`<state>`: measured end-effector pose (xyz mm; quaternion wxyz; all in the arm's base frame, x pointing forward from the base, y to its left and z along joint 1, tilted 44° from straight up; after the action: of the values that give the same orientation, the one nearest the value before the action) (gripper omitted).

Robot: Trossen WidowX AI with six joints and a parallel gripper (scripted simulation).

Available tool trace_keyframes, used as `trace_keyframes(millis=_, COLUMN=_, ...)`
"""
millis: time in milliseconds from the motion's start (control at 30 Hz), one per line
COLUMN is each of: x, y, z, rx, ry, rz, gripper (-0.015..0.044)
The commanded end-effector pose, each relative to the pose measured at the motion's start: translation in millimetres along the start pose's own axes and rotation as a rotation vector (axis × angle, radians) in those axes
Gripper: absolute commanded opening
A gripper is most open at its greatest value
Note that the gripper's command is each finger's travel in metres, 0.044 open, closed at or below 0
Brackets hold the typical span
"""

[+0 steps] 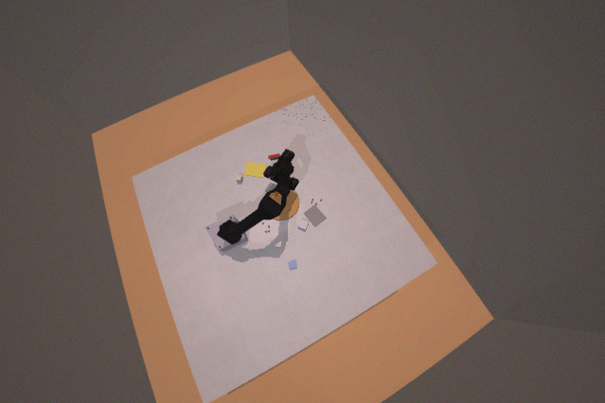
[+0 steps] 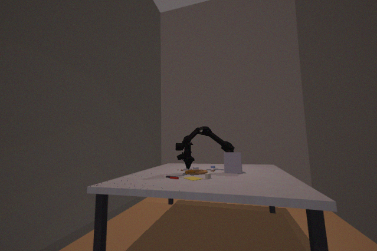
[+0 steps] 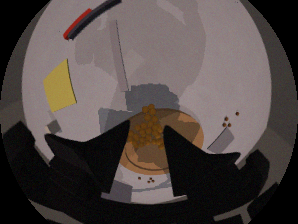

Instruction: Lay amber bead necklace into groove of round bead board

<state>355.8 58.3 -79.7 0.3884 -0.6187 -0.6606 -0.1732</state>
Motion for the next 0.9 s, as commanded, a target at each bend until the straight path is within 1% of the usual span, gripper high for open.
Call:
trace_keyframes(millis=0, x=-8.7, y=-0.7, z=-0.5, rx=0.004, ry=-0.004, rz=0.006, gripper=0.02)
trace_keyframes(millis=400, x=-27.5, y=-0.5, z=-0.8, rx=0.001, ry=-0.004, rz=0.009, gripper=0.02)
trace_keyframes(millis=633, x=-28.5, y=-0.5, z=-0.8, rx=0.001, ry=-0.005, rz=0.009, gripper=0.02)
trace_keyframes(millis=833, x=-26.2, y=0.4, z=-0.7, rx=-0.004, ry=0.0, rz=0.007, gripper=0.0043)
trace_keyframes(millis=867, x=-26.2, y=0.4, z=-0.7, rx=-0.004, ry=0.0, rz=0.007, gripper=0.0036)
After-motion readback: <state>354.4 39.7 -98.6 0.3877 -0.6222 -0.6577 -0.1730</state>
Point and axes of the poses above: the point midway between the two fingers, 35 mm back from their tips, its own x axis back along the fingers, its own z axis across the jaws, y = z × x, the point moved 7 cm from there along x, back along the fingers, and after that the axes turned 11 degrees about -x, right-handed, at the moved point
